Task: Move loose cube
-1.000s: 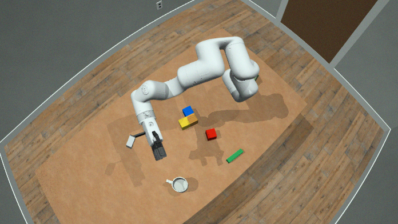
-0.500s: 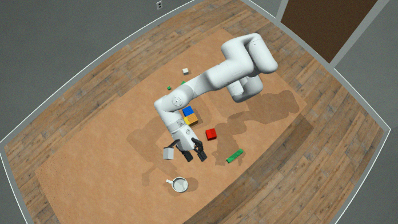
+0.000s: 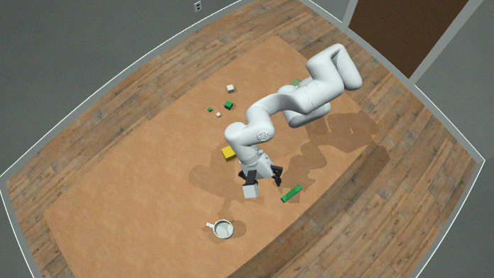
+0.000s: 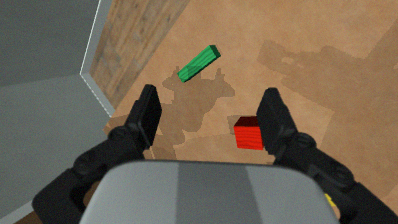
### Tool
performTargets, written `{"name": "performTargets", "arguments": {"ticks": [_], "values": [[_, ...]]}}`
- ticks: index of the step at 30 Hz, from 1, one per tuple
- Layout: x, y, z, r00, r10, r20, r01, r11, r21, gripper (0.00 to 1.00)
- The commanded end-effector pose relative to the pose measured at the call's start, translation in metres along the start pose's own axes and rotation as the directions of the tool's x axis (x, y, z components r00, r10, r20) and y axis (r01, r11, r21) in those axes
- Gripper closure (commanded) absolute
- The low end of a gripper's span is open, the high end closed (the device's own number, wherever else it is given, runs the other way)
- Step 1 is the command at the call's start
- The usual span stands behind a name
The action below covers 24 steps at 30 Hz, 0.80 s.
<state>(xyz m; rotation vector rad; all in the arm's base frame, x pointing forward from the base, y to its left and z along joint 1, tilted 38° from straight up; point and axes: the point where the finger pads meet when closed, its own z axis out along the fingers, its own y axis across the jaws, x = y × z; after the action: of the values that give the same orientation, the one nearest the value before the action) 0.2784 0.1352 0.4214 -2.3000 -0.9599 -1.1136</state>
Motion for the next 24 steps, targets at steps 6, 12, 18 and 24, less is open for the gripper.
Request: {"name": "performTargets", "arguments": {"ticks": [6, 12, 18, 24], "values": [[-0.082, 0.014, 0.021, 0.944, -0.194, 0.266, 0.252, 0.945, -0.209, 0.00], [-0.118, 0.032, 0.018, 0.879, -0.242, 0.410, 0.370, 0.889, -0.270, 0.00], [-0.135, 0.044, 0.013, 0.837, -0.255, 0.484, 0.430, 0.854, -0.294, 0.00], [-0.135, 0.044, 0.013, 0.837, -0.255, 0.484, 0.430, 0.854, -0.294, 0.00]]}}
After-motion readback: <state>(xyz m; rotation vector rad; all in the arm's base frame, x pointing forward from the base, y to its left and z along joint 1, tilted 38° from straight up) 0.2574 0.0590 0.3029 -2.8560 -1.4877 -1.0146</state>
